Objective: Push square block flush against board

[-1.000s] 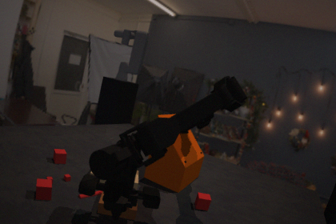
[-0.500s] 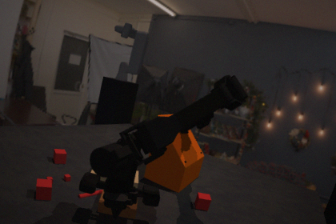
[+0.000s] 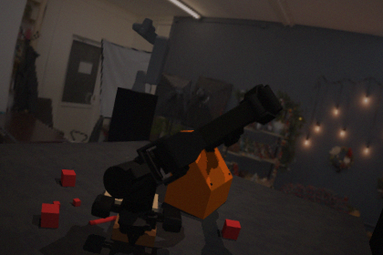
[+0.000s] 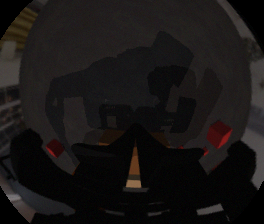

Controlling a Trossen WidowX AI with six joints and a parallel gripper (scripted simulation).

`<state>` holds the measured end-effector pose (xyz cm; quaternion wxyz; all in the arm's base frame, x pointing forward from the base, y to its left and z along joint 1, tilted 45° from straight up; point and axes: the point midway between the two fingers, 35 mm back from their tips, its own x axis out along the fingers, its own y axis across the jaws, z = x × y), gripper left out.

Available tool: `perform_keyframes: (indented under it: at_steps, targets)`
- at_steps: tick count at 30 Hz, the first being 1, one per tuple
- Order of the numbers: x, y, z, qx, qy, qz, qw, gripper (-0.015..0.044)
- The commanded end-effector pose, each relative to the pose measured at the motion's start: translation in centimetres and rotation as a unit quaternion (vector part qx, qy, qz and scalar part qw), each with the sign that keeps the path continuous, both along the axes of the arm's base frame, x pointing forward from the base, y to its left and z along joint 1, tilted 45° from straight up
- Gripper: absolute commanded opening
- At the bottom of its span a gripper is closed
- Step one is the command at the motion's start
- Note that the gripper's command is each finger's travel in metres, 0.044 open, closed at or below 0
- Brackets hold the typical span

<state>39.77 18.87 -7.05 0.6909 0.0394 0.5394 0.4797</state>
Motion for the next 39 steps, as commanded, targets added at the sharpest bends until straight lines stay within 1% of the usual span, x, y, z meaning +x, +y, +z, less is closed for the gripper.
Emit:
perform_keyframes:
  at_steps: [1, 39]
  targets:
    - [-0.4, -0.2, -0.2, -0.001, 0.001, 0.002, 1.0, 0.0]
    - [-2.4, -1.3, -1.2, -0.001, 0.002, 0.002, 1.0, 0.0]
